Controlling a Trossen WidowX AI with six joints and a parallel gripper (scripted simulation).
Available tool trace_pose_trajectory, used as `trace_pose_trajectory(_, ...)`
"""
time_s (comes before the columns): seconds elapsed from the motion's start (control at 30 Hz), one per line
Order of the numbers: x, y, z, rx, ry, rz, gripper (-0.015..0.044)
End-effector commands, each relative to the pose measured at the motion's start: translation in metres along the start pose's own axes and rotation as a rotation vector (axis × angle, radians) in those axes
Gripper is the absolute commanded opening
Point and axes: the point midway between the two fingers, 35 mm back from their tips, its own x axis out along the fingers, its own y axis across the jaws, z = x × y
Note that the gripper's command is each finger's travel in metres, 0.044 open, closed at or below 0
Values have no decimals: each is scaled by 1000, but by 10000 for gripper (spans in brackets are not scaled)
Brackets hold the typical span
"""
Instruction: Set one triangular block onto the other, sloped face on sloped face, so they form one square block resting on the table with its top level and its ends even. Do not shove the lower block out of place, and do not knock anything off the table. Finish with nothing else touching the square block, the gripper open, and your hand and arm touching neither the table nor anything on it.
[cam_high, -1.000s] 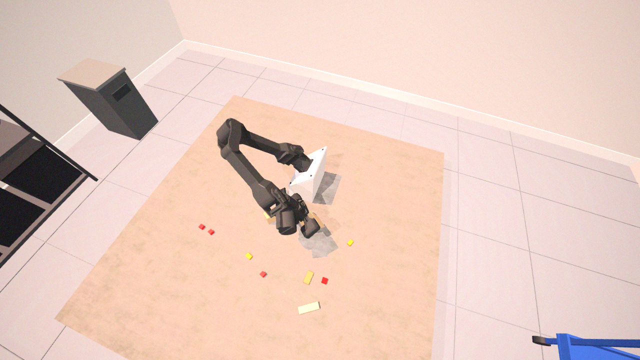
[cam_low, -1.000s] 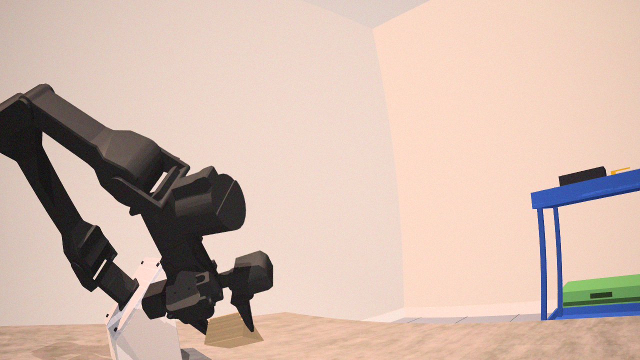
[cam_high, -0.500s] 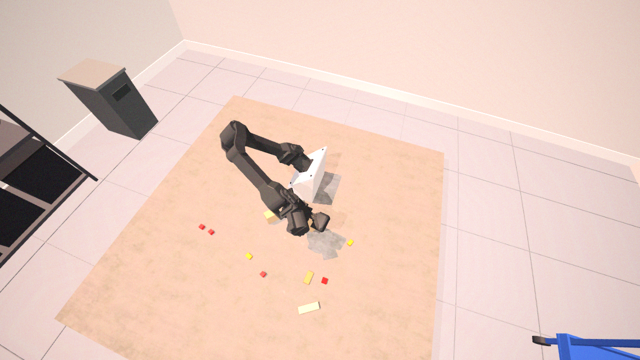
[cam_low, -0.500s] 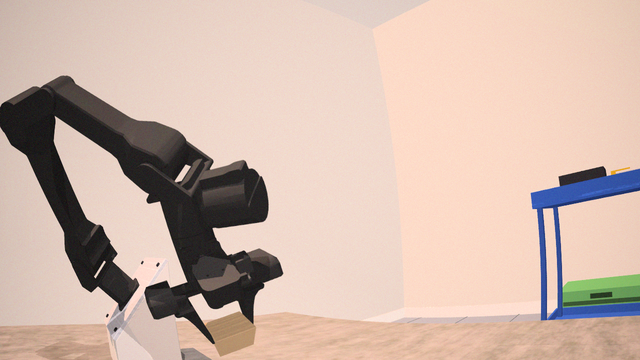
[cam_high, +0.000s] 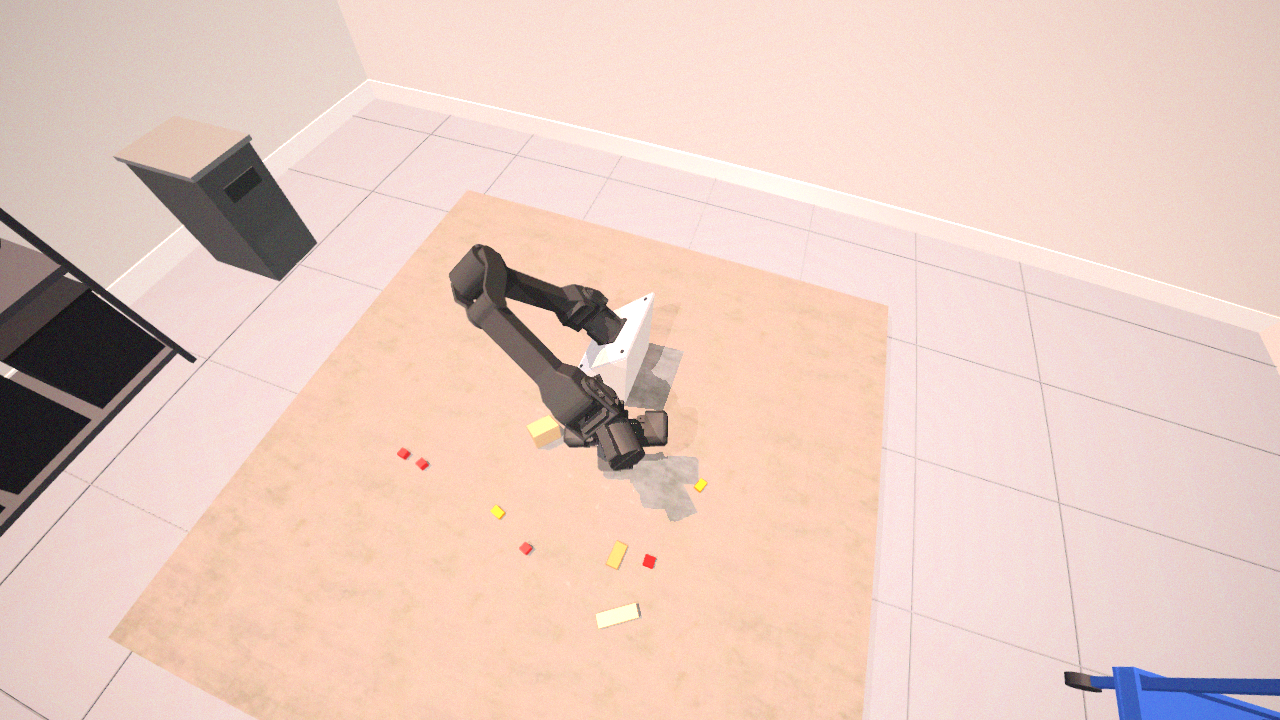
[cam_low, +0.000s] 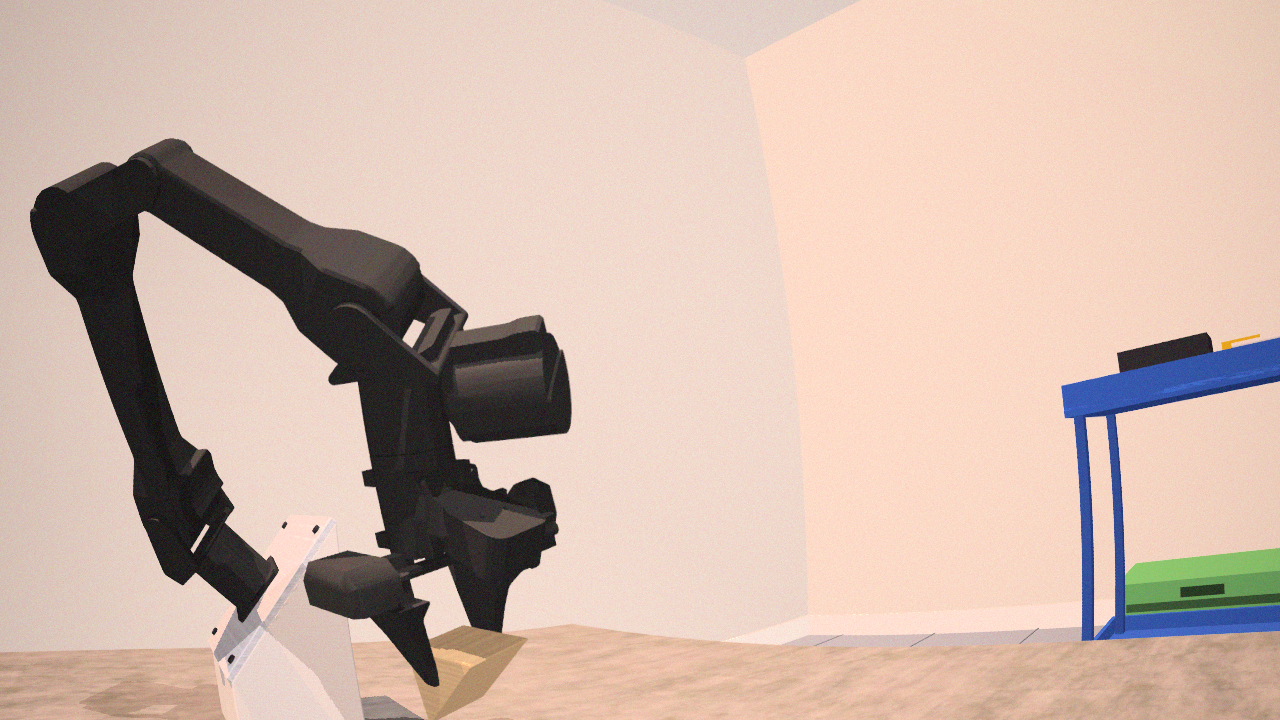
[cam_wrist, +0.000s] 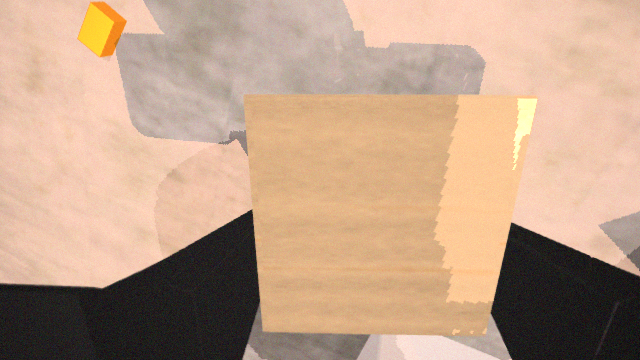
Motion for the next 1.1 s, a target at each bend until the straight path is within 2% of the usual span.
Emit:
trace_pose_trajectory(0.0, -3, 3, 3, -108, -11, -39, 0)
trace_pose_trajectory(0.5, -9, 8, 7, -572, 1, -211, 0)
trace_pose_trajectory(0.7, -11, 6, 6, -577, 1, -213, 0)
trace_pose_trajectory(1.07, -41, -36, -4, -582, -1, -210, 0)
